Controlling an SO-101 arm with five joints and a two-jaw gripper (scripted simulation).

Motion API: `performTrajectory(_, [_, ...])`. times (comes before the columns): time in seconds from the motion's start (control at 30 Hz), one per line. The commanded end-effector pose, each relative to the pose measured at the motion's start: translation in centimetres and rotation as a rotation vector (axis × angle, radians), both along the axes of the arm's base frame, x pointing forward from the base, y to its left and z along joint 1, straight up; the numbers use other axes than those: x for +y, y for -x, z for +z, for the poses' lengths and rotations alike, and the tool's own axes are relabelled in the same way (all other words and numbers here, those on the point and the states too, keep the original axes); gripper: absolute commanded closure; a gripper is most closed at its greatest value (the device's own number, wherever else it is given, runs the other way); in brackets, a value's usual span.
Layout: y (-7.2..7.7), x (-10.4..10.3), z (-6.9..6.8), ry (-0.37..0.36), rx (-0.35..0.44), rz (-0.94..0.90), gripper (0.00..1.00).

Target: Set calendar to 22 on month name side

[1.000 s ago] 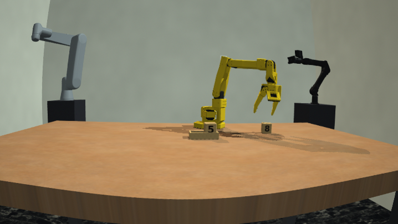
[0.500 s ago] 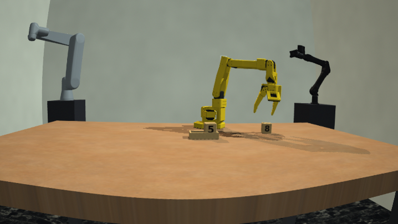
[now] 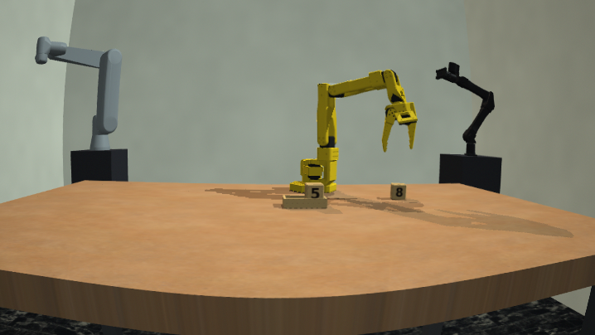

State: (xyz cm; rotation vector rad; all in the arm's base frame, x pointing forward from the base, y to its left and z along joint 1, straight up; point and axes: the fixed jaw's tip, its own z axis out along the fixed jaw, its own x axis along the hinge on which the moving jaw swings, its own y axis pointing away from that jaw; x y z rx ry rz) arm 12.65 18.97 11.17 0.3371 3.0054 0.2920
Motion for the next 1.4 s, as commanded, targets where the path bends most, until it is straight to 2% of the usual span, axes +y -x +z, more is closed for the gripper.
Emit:
performTrajectory(0.0, [0.1,0.2,3.2,-0.132,-0.086,-0.001,0.65])
performTrajectory(0.17, [0.3,-0.1,5.5,-0.228,-0.150,-0.001,0.65])
performTrajectory(0.3, [0.4,-0.3,6.3,-0.260,-0.172,0.000,0.65])
performTrajectory(1.37, [0.4,-0.3,6.3,-0.253,-0.190,0.046,0.65])
